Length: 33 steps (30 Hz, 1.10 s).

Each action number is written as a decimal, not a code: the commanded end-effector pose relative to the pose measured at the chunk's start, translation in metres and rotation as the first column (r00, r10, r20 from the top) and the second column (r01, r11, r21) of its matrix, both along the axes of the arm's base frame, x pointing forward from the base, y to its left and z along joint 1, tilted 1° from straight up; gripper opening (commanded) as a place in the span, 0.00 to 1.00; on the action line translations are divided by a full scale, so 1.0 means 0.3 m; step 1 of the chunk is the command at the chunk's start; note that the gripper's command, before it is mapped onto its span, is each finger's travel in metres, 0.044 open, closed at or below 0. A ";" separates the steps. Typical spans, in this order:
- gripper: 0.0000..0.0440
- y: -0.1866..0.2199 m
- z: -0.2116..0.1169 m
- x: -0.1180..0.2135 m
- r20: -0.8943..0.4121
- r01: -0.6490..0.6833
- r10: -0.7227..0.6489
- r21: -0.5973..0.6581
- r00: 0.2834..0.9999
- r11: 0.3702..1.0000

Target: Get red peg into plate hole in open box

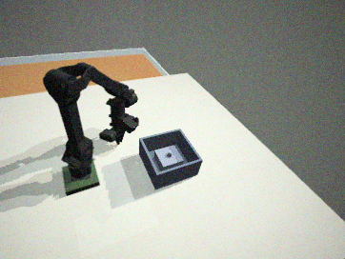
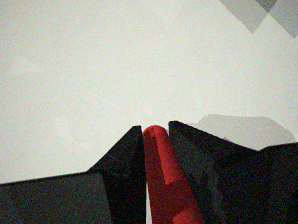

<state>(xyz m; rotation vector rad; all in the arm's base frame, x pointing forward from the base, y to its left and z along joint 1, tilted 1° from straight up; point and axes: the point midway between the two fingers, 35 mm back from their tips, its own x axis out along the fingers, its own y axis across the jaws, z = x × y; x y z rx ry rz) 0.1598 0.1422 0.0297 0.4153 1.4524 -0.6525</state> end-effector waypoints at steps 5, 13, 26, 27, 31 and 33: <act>0.00 -0.009 0.138 0.056 0.081 -0.022 0.023 -0.008 0.996 1.000; 0.00 -0.033 0.279 0.116 0.165 0.018 -0.017 -0.003 0.986 1.000; 0.00 -0.136 0.388 0.253 0.277 0.178 -0.169 -0.005 0.946 0.984; 0.00 -0.146 0.392 0.264 0.283 0.190 -0.181 -0.005 0.942 0.982; 0.00 -0.189 0.402 0.312 0.304 0.233 -0.220 -0.008 0.927 0.972; 0.00 -0.213 0.403 0.336 0.312 0.252 -0.236 -0.010 0.920 0.968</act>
